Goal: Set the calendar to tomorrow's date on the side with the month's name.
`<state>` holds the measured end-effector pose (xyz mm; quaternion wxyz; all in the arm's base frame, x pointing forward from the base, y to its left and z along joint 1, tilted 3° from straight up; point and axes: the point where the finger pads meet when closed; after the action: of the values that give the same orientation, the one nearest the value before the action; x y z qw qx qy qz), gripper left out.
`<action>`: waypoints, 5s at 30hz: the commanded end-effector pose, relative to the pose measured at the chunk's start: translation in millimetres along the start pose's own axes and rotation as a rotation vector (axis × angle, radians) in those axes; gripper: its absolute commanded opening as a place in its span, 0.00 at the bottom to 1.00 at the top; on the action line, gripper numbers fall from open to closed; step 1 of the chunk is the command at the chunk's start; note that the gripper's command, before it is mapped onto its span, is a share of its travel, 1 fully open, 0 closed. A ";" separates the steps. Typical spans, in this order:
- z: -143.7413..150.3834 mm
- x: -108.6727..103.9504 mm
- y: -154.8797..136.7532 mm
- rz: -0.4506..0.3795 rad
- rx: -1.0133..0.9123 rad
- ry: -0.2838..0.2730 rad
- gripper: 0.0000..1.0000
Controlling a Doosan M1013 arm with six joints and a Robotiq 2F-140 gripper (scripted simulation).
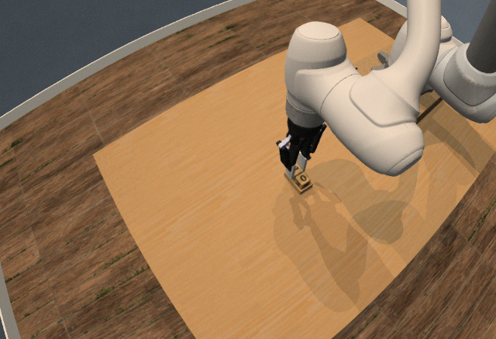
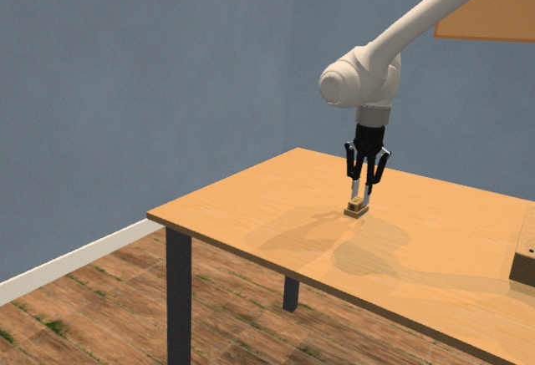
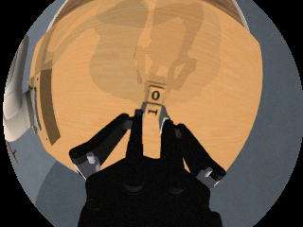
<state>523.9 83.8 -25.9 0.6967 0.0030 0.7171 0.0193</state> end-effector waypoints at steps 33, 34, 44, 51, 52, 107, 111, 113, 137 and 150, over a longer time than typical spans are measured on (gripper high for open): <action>-5.9 5.0 3.5 0.004 -0.002 0.008 0.16; -5.9 5.0 3.5 0.004 -0.002 0.008 0.16; -5.9 5.0 3.5 0.004 -0.002 0.008 0.16; -5.9 5.0 3.5 0.004 -0.002 0.008 0.21; -5.9 5.0 3.5 0.004 -0.002 0.008 0.21; -5.1 -85.0 3.1 0.004 -0.002 0.008 1.00; -5.1 -85.0 3.1 0.004 -0.002 0.008 1.00; -5.1 -85.0 3.1 0.004 -0.002 0.008 1.00; -5.1 -85.0 3.1 0.004 -0.002 0.008 1.00; -5.1 -85.0 3.1 0.004 -0.002 0.008 1.00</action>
<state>516.3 85.5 53.9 0.6905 0.0042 0.7230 0.0223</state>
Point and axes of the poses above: the point where the finger pads meet when closed, its own x axis out along the fingers, its own z axis across the jaws, y = z × x, and after that the axes turned 1 degree about x, right-handed
